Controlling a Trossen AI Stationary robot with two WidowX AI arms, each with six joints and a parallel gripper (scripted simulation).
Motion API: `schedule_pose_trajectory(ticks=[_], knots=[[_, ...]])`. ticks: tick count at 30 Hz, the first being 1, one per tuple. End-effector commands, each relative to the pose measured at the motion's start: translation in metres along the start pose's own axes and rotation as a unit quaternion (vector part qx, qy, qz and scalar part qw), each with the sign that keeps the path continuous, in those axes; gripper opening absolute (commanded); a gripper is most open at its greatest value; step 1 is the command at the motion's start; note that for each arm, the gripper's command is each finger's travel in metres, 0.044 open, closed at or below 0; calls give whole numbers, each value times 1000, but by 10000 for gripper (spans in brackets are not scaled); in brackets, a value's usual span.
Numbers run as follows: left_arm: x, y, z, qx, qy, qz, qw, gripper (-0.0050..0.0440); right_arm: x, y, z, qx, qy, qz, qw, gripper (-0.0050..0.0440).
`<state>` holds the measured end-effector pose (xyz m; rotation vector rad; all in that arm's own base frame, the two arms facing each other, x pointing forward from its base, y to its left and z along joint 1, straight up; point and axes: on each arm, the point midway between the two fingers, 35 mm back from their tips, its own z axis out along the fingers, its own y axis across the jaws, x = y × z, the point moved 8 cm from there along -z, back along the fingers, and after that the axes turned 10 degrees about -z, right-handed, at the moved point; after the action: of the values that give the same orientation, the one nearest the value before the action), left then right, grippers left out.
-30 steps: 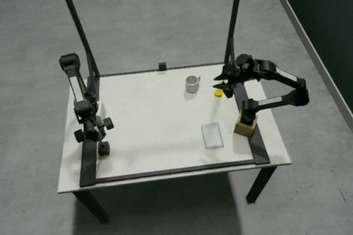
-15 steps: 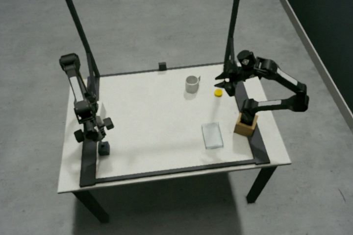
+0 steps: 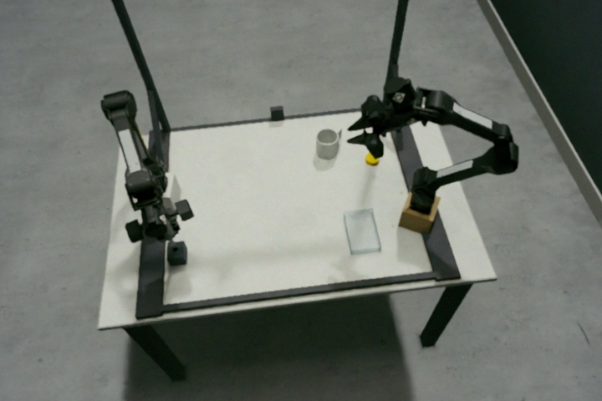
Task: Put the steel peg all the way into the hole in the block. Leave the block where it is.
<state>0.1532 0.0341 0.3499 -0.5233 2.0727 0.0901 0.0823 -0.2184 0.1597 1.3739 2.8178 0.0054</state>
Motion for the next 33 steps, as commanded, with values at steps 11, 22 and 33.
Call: schedule_pose_trajectory(ticks=[11, 22, 33], knots=[[-114, 25, 128, -59, -30, -41, 997, 200, -3, -1, -10, 4, -20, 0, 1000, -50], [-143, 84, 225, -97, -40, -64, 992, 200, -3, -1, -10, 4, -20, 0, 1000, -50], [-145, 100, 247, -106, -42, -69, 991, 200, -1, -1, -5, 2, -11, 0, 1000, -50]])
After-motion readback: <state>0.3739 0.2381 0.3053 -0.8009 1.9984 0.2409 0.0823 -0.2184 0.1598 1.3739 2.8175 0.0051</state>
